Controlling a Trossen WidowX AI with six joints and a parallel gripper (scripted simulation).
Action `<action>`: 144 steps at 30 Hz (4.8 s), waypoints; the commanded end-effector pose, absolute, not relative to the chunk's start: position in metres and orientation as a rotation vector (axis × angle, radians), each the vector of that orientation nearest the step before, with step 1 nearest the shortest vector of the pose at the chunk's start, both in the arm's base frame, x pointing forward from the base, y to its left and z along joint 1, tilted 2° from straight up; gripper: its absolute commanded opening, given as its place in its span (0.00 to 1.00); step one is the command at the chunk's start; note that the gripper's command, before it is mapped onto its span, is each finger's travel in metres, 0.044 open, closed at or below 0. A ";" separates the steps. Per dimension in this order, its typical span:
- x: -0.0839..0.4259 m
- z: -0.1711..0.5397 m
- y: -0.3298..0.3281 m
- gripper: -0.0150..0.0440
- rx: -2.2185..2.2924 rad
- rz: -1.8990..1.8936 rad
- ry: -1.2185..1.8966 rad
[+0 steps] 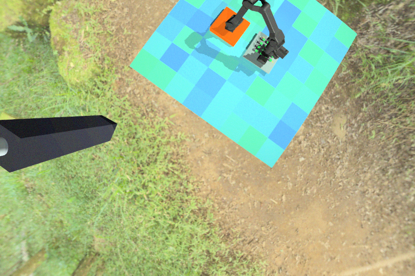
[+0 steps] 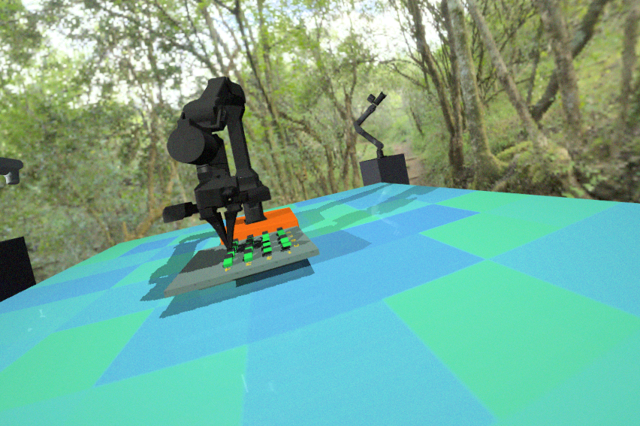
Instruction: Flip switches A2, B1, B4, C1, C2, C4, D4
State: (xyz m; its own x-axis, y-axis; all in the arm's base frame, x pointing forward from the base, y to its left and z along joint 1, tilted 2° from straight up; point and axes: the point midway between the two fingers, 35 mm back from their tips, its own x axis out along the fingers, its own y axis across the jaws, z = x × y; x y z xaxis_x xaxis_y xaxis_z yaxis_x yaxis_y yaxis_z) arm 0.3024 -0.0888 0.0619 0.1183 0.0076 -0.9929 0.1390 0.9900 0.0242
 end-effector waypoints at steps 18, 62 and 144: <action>0.301 0.056 -0.088 0.25 0.124 -0.090 1.459; 0.298 0.121 -0.051 0.25 0.127 -0.087 1.485; 0.295 0.062 0.016 0.25 0.133 -0.082 1.511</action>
State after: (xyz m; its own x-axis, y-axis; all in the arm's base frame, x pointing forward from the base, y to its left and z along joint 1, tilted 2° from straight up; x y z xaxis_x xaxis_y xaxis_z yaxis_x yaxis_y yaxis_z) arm 0.2965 0.0154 0.0651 0.0666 0.0293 -0.9974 0.1308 0.9907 0.0378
